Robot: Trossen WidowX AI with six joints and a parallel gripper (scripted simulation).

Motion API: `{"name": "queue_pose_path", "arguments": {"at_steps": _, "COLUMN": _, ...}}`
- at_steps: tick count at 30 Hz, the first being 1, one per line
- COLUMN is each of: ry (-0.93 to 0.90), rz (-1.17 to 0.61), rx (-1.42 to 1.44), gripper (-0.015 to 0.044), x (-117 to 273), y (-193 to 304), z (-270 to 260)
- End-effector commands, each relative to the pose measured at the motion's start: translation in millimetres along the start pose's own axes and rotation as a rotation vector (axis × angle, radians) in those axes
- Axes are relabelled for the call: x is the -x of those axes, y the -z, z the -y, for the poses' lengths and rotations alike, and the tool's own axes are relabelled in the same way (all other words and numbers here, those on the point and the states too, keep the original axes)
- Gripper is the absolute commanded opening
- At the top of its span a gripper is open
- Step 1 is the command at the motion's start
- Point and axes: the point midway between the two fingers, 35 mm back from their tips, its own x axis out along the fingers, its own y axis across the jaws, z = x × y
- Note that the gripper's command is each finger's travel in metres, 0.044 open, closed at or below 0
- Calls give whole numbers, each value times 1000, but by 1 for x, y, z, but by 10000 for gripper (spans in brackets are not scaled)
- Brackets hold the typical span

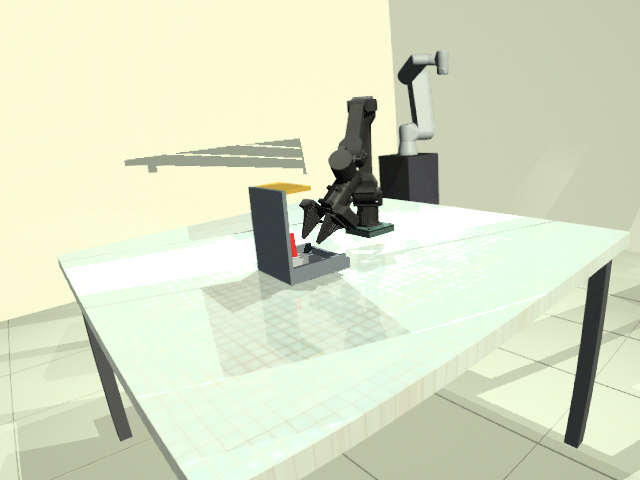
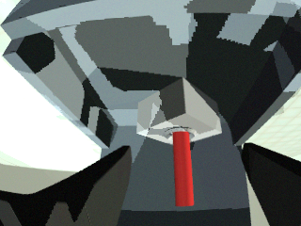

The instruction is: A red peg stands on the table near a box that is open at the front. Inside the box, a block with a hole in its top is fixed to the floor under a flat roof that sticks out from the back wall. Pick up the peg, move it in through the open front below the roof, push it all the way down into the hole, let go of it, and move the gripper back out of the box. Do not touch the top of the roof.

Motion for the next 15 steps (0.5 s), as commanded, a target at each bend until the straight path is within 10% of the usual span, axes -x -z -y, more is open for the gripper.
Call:
{"name": "queue_pose_path", "arguments": {"at_steps": 1, "ry": 1, "rz": -3, "rx": -5, "gripper": 404, "x": 17, "y": 1, "z": 3}}
{"name": "queue_pose_path", "arguments": {"at_steps": 15, "ry": 1, "rz": 1, "rx": -5, "gripper": 440, "x": 80, "y": 0, "z": 2}}
